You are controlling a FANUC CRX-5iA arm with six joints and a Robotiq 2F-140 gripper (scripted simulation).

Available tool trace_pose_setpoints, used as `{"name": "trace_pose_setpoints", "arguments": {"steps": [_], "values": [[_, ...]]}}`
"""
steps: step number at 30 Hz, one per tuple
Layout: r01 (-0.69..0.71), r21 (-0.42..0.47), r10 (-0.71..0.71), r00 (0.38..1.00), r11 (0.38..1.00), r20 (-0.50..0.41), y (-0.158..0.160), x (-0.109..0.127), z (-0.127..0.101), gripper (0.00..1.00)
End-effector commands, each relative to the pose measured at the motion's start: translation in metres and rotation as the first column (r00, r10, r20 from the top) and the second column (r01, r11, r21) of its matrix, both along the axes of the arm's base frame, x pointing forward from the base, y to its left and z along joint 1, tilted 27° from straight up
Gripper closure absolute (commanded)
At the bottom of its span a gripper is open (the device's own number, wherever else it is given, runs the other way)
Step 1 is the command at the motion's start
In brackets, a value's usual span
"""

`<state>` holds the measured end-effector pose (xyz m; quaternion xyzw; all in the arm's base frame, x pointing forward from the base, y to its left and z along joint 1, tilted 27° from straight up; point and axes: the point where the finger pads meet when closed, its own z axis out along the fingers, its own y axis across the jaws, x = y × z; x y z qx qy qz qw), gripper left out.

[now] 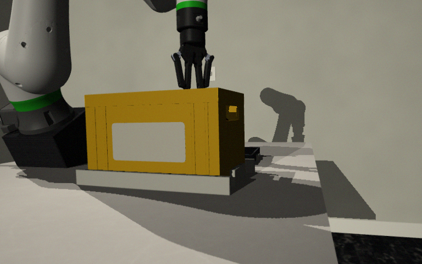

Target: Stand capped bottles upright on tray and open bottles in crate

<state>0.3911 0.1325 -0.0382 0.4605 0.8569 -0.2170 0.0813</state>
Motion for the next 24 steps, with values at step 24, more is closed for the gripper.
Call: {"name": "trace_pose_setpoints", "arguments": {"steps": [24], "values": [[0.000, 0.000, 0.000, 1.000, 1.000, 0.000, -0.0034, -0.0008, -0.0082, 1.00]]}}
